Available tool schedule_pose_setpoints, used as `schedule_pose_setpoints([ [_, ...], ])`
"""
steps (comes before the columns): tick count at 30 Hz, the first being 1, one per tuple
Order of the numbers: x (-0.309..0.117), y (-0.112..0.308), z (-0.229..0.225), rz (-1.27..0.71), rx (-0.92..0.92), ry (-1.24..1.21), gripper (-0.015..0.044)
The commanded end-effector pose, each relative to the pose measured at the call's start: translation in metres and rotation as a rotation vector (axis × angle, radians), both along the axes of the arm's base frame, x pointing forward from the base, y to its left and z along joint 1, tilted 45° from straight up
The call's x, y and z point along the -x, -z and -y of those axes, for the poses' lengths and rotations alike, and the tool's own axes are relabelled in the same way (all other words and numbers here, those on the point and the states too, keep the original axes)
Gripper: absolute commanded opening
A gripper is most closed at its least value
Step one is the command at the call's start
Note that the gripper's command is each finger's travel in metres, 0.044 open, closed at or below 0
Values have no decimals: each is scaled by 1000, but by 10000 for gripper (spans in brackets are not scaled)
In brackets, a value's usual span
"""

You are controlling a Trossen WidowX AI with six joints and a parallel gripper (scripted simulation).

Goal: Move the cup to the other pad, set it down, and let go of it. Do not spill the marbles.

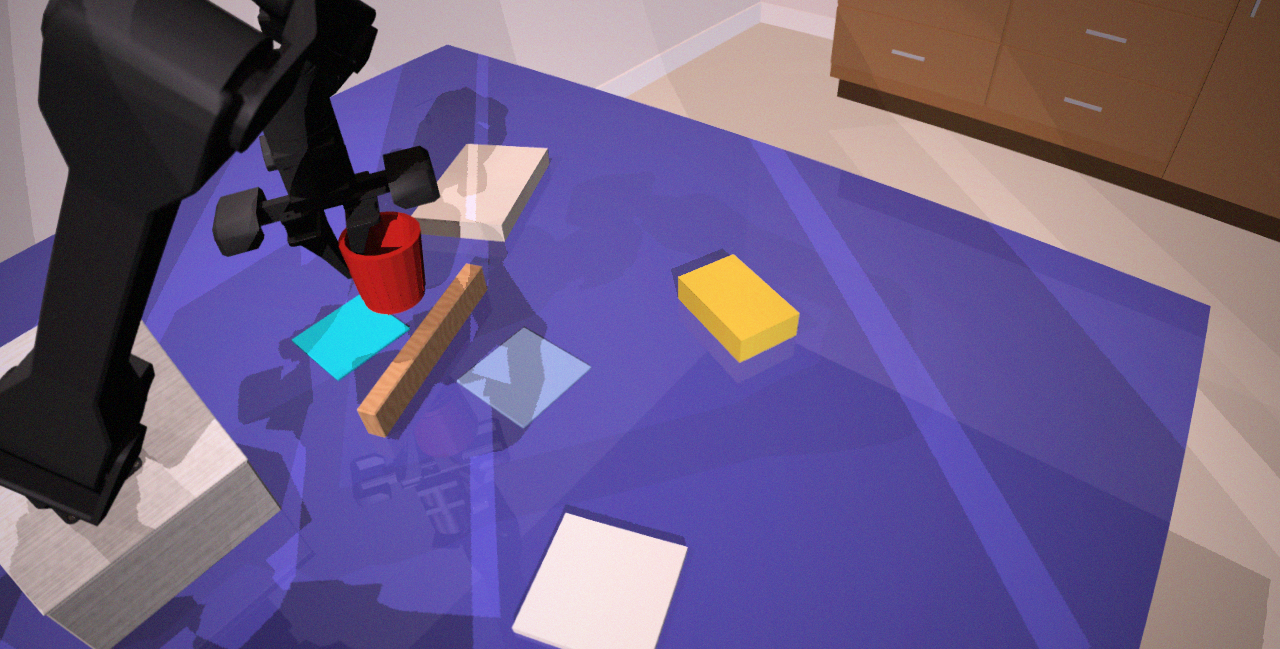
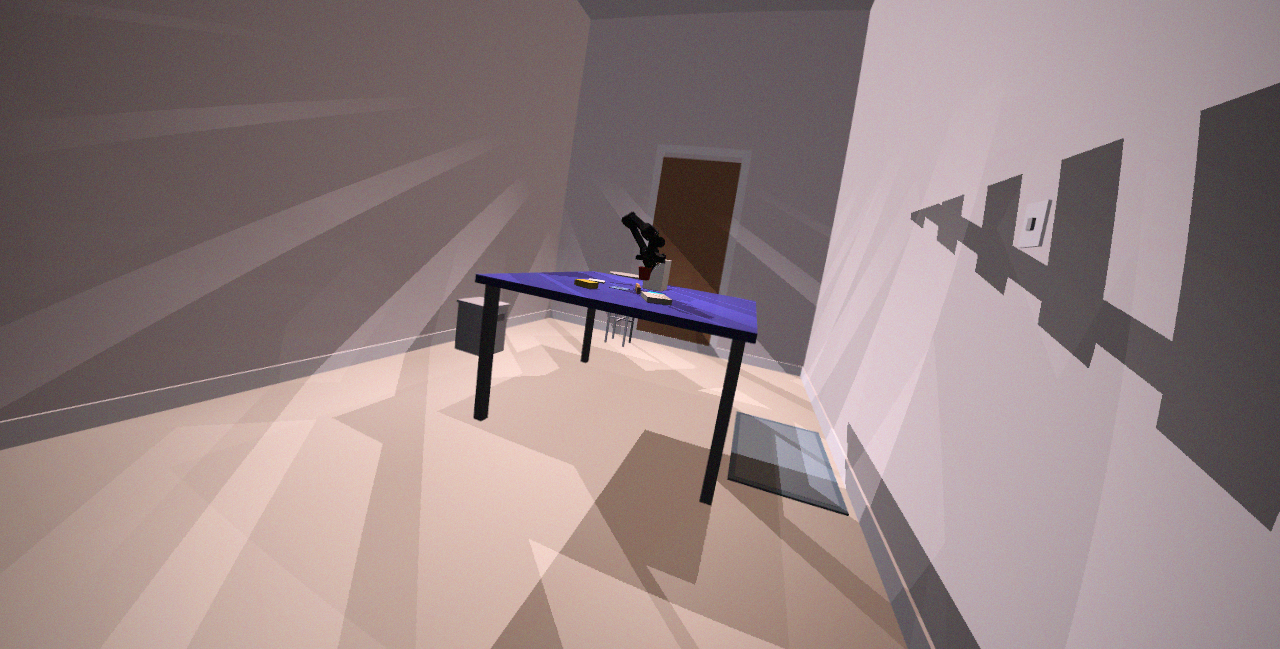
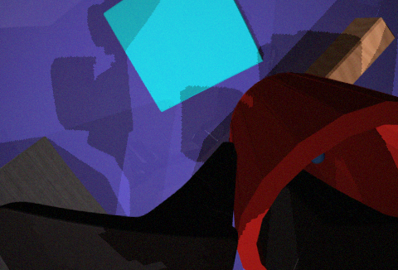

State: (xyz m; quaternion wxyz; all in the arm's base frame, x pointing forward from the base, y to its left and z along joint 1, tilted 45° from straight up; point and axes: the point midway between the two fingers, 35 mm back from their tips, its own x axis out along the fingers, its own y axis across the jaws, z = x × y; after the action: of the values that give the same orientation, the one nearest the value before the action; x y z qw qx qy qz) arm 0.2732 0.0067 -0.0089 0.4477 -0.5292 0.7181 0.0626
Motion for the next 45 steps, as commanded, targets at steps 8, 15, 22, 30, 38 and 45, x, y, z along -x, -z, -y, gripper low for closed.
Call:
schedule_pose_setpoints([
  [8,11,22,-20,-9,-1,5,0],
  [15,18,35,-32,-9,-2,5,0],
  [22,26,49,-44,-9,-3,5,0],
  [30,30,57,-47,-9,-3,5,0],
  [38,29,66,-38,-9,-3,5,0],
  [45,30,75,-30,-9,-2,5,0],
])
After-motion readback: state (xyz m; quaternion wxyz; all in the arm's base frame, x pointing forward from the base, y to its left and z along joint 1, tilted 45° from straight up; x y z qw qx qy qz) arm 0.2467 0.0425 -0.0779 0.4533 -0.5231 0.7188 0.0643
